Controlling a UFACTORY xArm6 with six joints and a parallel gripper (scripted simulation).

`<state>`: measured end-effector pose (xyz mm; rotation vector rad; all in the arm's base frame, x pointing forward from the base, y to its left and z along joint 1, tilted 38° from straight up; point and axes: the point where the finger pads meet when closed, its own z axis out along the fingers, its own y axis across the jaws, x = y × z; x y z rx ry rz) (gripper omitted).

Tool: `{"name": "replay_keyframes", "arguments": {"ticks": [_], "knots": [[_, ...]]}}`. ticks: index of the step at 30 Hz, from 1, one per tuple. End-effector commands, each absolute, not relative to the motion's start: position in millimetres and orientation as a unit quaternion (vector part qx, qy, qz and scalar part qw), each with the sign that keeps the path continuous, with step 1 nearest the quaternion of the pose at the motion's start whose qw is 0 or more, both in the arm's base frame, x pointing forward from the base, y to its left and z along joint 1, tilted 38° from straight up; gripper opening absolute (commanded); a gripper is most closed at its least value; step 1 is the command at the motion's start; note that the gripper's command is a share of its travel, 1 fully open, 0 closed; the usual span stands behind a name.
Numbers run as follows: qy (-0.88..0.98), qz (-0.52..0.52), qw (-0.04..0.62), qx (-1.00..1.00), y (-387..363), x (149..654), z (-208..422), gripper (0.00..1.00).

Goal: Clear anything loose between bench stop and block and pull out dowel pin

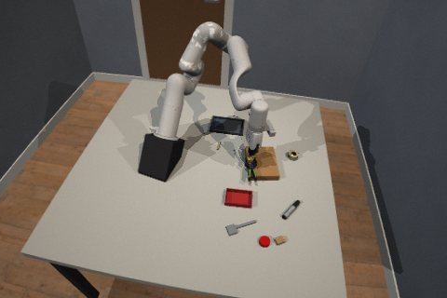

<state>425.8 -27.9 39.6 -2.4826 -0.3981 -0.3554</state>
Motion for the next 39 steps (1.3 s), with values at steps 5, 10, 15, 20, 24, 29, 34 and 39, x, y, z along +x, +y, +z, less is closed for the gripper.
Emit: {"name": "replay_keyframes", "arguments": {"ticks": [5, 10, 15, 20, 24, 29, 34, 39], "knots": [[-0.149, -0.135, 0.296, -0.934, -28.7, 426.7, 40.4, 0.00], [-0.149, -0.135, 0.296, -0.934, -28.7, 426.7, 40.4, 0.00], [-0.149, -0.135, 0.296, -0.934, -28.7, 426.7, 40.4, 0.00], [-0.149, -0.135, 0.296, -0.934, -28.7, 426.7, 40.4, 0.00], [-0.149, -0.135, 0.296, -0.934, -28.7, 426.7, 40.4, 0.00], [-0.149, -0.135, 0.296, -0.934, -28.7, 426.7, 40.4, 0.00], [-0.147, -0.134, 0.296, -0.934, -28.8, 426.7, 40.5, 0.00], [-0.140, -0.132, 0.297, -0.935, -29.0, 426.6, 40.8, 0.00]]}}
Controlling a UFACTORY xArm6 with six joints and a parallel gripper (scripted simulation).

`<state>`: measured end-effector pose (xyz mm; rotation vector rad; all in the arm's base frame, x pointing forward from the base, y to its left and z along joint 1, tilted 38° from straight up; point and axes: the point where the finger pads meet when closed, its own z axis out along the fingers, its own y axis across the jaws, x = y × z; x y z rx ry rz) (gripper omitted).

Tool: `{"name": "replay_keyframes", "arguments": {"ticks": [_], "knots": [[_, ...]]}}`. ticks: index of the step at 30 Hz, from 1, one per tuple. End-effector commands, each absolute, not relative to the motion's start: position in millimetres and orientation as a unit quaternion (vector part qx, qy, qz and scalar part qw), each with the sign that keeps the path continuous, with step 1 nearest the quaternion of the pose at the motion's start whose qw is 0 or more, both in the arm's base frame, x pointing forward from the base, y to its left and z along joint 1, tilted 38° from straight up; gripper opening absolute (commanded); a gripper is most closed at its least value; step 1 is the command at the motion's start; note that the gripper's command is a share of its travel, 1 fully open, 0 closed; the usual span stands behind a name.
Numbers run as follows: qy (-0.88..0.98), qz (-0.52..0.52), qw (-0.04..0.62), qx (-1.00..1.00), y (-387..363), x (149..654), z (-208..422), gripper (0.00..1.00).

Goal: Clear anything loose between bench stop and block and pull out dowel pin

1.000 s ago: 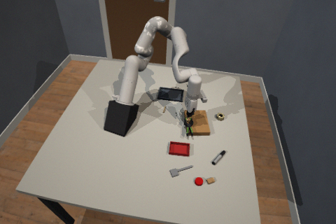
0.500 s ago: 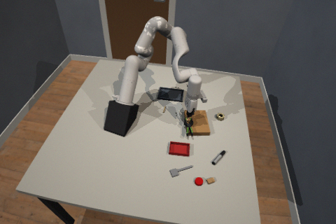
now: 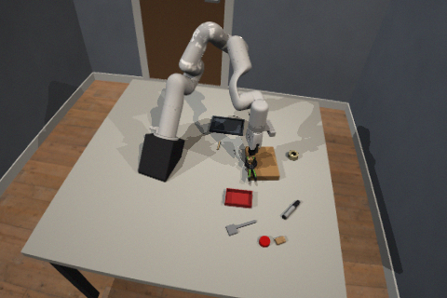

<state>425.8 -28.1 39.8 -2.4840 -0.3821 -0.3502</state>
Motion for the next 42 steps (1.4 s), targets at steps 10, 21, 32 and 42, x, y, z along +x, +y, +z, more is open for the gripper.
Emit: {"name": "replay_keyframes", "arguments": {"ticks": [10, 21, 32, 42], "knots": [[-0.110, -0.122, 0.301, -0.939, -30, 426, 42, 0.00], [-0.057, -0.105, 0.308, -0.944, -32, 426, 44, 0.00], [-0.054, -0.104, 0.308, -0.944, -45, 422, 61, 0.00], [-0.054, -0.104, 0.308, -0.944, -47, 422, 64, 0.00]]}}
